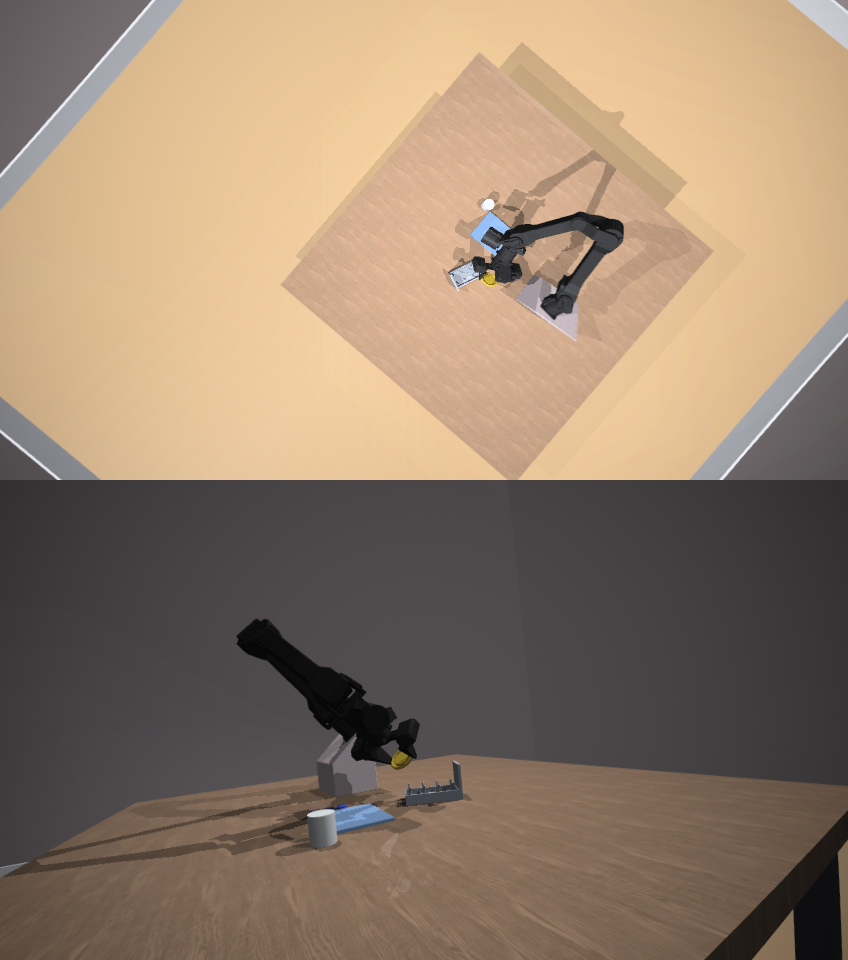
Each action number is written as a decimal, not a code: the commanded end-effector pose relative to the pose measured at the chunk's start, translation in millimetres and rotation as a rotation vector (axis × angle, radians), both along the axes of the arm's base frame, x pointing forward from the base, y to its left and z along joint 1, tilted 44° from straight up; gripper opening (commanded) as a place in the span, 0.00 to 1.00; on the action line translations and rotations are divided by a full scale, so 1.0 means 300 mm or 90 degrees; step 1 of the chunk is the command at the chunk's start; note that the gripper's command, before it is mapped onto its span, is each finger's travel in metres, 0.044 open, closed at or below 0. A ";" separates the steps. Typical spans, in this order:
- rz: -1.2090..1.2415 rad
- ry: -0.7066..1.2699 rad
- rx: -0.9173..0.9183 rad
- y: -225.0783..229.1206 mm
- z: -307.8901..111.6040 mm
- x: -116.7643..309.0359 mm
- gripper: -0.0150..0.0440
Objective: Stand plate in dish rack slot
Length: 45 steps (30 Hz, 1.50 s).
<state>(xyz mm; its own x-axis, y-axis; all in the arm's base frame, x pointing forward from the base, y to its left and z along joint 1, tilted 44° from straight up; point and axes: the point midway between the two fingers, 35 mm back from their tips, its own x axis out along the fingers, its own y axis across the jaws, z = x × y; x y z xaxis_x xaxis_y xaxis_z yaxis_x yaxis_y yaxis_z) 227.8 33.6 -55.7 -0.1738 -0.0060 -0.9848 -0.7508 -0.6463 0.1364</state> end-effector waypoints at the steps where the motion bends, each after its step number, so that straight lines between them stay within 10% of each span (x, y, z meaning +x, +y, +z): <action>1: -0.030 -0.006 0.043 -0.007 -0.015 0.000 0.25; 45: -0.313 -0.249 0.423 -0.169 -0.013 0.079 0.25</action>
